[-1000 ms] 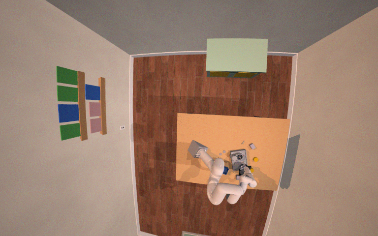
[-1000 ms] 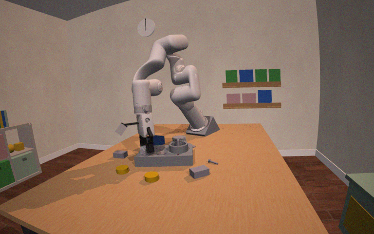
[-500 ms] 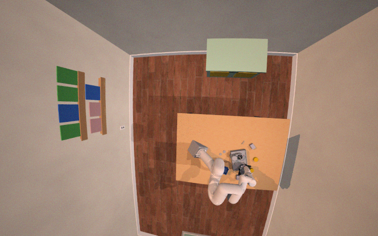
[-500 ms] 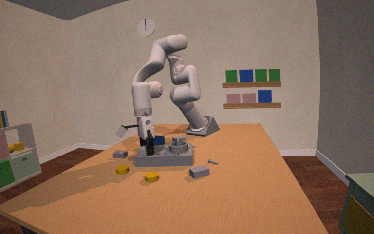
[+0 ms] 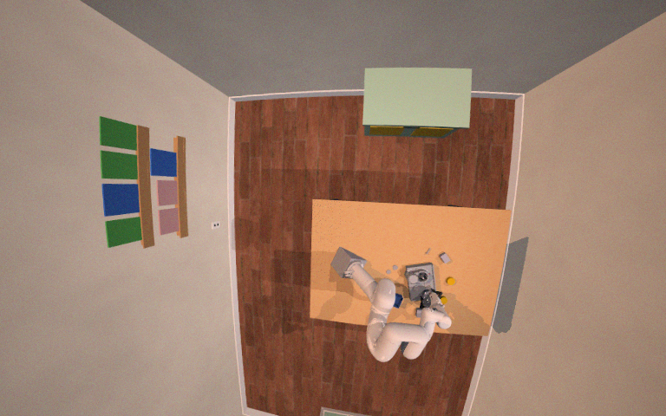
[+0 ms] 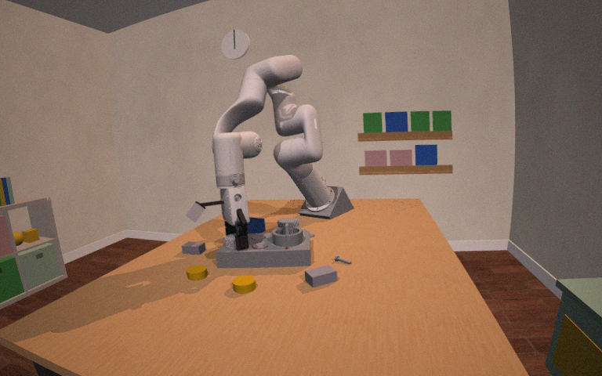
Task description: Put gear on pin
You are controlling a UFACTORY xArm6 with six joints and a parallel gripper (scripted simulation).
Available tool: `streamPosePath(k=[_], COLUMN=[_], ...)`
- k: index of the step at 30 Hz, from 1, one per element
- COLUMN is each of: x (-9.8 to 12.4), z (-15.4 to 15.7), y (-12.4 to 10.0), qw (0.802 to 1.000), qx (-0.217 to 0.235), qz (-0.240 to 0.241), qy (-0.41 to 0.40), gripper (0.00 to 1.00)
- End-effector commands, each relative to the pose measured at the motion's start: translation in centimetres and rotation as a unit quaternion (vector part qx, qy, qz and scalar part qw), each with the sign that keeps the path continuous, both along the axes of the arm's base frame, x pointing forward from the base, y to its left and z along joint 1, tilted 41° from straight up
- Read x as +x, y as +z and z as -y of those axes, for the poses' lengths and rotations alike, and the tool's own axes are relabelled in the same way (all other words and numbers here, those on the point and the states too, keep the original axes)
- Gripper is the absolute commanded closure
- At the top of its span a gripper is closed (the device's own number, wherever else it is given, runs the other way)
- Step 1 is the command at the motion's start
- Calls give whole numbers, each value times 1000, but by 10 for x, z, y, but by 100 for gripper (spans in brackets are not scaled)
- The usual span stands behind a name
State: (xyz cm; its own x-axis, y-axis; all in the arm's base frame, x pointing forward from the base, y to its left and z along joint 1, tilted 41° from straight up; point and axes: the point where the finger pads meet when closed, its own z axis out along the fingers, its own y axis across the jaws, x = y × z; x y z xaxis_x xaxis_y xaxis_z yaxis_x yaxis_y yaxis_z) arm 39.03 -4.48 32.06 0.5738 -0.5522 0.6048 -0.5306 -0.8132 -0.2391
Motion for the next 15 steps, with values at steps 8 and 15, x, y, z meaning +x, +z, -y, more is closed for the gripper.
streamPosePath(k=[8,15], x=[0,0], z=[0,0], y=[2,2], qw=[1000,1000], qx=[0,0], qz=[2,2], qy=[0,0], gripper=[100,100])
